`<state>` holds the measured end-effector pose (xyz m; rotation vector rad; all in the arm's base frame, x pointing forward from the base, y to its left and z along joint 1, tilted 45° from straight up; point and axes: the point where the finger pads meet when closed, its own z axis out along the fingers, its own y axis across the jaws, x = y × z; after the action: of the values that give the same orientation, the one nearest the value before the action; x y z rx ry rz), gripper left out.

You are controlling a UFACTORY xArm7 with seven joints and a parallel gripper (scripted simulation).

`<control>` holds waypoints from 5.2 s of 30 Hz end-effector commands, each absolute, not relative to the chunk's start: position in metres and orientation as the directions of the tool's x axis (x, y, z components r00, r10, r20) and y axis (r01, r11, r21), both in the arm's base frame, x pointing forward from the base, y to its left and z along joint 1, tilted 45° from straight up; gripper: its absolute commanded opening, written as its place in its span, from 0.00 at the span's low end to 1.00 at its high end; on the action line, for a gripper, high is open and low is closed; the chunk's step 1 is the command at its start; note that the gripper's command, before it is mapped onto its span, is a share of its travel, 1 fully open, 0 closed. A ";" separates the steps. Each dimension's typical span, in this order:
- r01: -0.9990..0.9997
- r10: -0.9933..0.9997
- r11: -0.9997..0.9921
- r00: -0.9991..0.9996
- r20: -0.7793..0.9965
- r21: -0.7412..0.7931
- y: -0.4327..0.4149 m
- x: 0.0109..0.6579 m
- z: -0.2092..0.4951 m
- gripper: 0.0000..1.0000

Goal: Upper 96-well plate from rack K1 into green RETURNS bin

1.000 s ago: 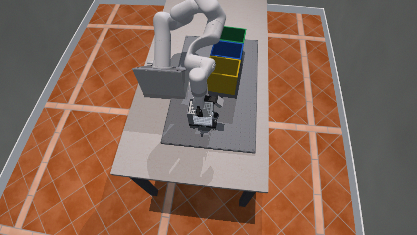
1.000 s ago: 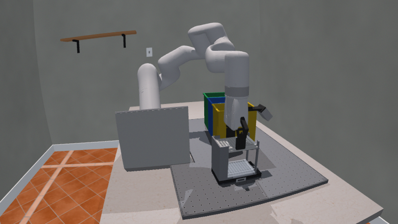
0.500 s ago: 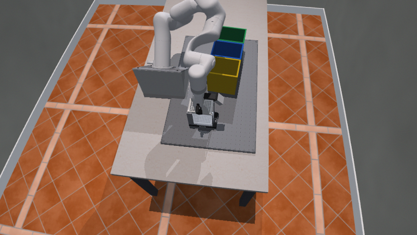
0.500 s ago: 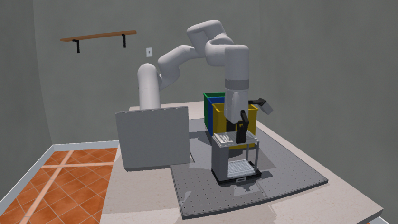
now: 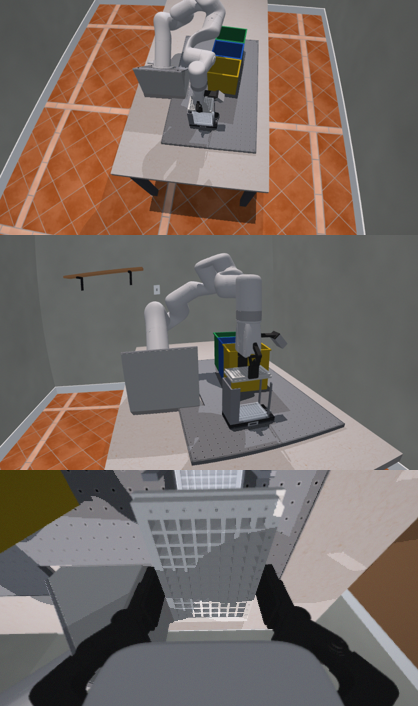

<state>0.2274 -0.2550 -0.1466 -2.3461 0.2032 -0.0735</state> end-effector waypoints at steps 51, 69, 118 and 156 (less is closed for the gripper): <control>-0.125 -0.170 -0.698 0.985 -0.006 -0.705 -0.312 0.218 -0.091 0.00; -0.206 -0.228 -0.681 0.972 -0.064 -0.702 -0.299 0.225 -0.077 0.00; -0.206 -0.228 -0.681 0.971 -0.064 -0.703 -0.203 0.274 0.018 0.00; -0.206 -0.229 -0.680 0.971 -0.063 -0.704 -0.128 0.313 0.093 0.00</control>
<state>0.3103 -0.1307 0.0880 -2.3343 0.3003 -0.0328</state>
